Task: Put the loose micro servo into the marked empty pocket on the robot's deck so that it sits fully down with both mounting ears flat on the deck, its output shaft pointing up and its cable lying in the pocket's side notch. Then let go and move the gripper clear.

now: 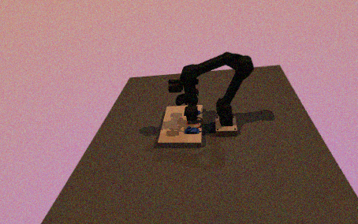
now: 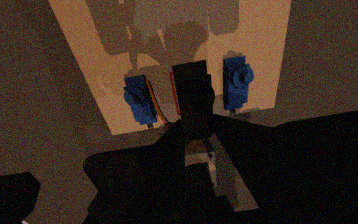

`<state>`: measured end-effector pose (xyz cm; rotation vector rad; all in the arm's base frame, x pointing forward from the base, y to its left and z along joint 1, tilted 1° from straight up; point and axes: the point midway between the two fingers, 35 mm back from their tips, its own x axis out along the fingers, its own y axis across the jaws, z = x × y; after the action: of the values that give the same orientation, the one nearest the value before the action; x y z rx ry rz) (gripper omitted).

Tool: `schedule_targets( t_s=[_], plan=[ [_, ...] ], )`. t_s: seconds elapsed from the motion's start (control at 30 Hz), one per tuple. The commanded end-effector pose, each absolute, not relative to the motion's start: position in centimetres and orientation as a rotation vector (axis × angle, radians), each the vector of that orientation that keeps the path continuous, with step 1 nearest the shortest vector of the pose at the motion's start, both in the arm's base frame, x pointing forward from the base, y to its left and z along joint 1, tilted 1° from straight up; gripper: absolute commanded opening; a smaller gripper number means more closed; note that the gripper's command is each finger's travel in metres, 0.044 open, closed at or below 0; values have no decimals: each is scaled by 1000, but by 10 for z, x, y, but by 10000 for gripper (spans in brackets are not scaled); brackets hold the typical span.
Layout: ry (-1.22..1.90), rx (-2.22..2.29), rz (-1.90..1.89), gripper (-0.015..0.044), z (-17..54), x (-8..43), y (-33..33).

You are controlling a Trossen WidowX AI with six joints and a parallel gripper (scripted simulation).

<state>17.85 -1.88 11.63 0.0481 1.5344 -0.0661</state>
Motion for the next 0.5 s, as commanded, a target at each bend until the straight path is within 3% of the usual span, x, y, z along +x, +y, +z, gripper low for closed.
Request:
schedule_targets(
  t_s=[0.0,0.47],
  plan=[
    [1531,44,-64,0,112,178,-19],
    [1531,44,-64,0,99,178,-19]
  ],
)
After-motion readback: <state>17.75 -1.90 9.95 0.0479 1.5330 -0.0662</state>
